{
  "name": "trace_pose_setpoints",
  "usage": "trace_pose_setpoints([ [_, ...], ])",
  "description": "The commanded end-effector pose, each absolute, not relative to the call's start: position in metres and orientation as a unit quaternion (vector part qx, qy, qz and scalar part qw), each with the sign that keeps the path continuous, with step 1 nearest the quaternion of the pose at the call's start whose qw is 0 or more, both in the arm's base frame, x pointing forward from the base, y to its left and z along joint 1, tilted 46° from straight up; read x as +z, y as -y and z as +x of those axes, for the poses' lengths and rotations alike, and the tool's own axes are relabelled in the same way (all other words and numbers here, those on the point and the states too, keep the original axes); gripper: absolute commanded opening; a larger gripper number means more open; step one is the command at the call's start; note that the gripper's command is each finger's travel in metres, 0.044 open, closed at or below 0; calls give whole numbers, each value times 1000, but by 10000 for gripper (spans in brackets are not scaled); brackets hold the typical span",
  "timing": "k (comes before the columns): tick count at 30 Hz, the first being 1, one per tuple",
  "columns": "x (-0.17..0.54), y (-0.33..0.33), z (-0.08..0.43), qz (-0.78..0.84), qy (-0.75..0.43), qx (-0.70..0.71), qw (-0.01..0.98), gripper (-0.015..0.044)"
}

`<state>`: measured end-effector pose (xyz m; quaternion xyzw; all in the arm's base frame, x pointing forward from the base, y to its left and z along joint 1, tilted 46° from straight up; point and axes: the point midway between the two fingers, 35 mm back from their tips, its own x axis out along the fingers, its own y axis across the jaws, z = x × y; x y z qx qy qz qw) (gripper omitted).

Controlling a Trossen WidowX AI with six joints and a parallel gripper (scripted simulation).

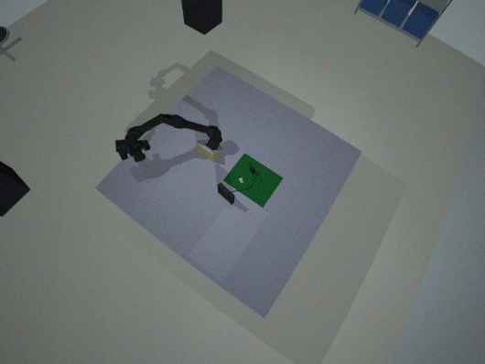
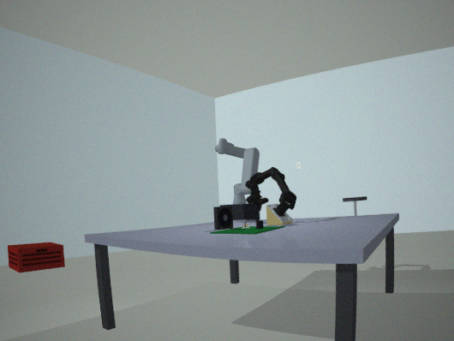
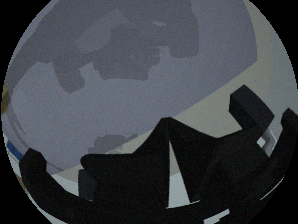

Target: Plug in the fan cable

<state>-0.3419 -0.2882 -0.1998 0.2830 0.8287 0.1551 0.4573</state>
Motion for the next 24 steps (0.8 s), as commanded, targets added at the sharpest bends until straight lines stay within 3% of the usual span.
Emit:
trace_pose_setpoints([
  [1, -200, 288, -342, 283, -829, 155, 457, 26],
  [5, -192, 307, -323, 270, -830, 142, 466, 131],
  [17, -127, 402, -126, 190, -807, 82, 553, 440],
  [24, -85, 400, 1, 170, -775, 79, 603, 440],
])
